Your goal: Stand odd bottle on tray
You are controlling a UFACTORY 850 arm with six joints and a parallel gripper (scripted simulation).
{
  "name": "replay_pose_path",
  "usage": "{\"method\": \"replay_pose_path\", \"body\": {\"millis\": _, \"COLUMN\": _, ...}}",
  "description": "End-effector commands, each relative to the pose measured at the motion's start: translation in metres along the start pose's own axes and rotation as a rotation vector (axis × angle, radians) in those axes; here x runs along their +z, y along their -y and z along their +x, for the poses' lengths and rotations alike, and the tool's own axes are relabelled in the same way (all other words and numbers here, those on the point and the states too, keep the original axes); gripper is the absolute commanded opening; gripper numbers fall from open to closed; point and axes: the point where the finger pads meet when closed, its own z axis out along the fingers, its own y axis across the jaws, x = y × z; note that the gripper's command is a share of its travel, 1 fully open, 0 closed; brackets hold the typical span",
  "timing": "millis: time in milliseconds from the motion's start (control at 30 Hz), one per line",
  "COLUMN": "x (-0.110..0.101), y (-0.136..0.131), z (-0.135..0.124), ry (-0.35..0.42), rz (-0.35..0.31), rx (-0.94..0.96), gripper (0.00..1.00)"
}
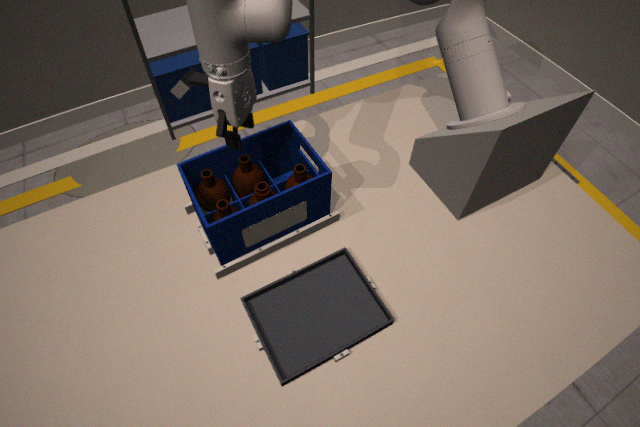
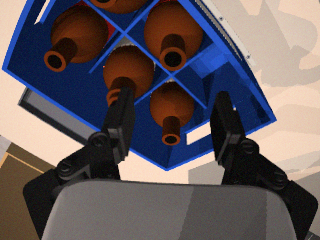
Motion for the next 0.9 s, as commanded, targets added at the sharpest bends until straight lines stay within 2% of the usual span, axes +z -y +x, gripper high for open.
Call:
{"method": "replay_pose_path", "body": {"millis": 0, "x": -0.001, "y": 0.0, "z": 0.0, "ry": -0.001, "rz": 0.001, "rx": 0.001, "gripper": 0.65}}
{"method": "replay_pose_path", "body": {"millis": 867, "x": 0.016, "y": 0.001, "z": 0.001, "ry": -0.001, "rz": 0.001, "rx": 0.001, "gripper": 0.65}}
